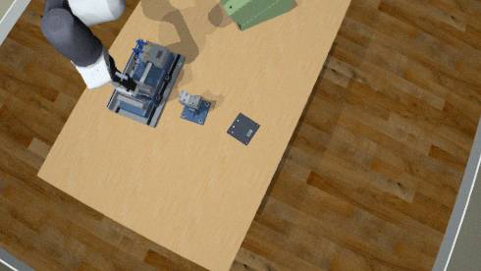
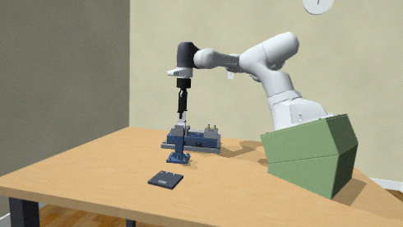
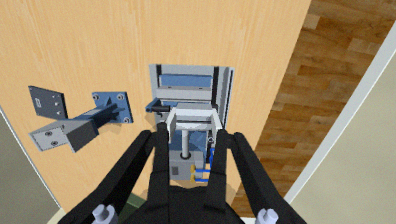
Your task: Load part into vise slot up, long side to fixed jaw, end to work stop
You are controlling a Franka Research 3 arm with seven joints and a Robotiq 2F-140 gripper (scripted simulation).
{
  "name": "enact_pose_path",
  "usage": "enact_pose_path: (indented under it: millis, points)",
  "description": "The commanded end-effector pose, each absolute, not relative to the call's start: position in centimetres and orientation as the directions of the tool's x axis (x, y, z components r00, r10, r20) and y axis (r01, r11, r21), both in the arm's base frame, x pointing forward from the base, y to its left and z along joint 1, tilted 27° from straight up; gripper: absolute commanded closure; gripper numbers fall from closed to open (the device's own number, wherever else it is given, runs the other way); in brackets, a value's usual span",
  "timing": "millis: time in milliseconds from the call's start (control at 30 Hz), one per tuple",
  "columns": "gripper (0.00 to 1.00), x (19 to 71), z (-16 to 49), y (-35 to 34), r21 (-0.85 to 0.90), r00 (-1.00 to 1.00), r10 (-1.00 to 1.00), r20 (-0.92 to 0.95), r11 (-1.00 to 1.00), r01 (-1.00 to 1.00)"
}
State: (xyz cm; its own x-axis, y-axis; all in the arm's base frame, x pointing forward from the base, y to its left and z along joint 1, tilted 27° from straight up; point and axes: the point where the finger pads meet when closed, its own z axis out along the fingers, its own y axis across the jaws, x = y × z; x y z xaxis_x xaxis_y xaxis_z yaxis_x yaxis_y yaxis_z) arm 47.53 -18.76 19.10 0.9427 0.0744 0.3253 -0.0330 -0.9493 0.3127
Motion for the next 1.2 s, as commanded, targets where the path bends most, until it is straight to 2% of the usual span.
enact_pose_path:
  millis: [0,1167]
  points:
    - [1.00,47.7,19.1,-18.8,0.309,0.941,0.070,0.330,-0.950,-0.038]
    - [1.00,48.0,18.0,-19.2,0.309,0.941,0.070,0.330,-0.950,-0.038]
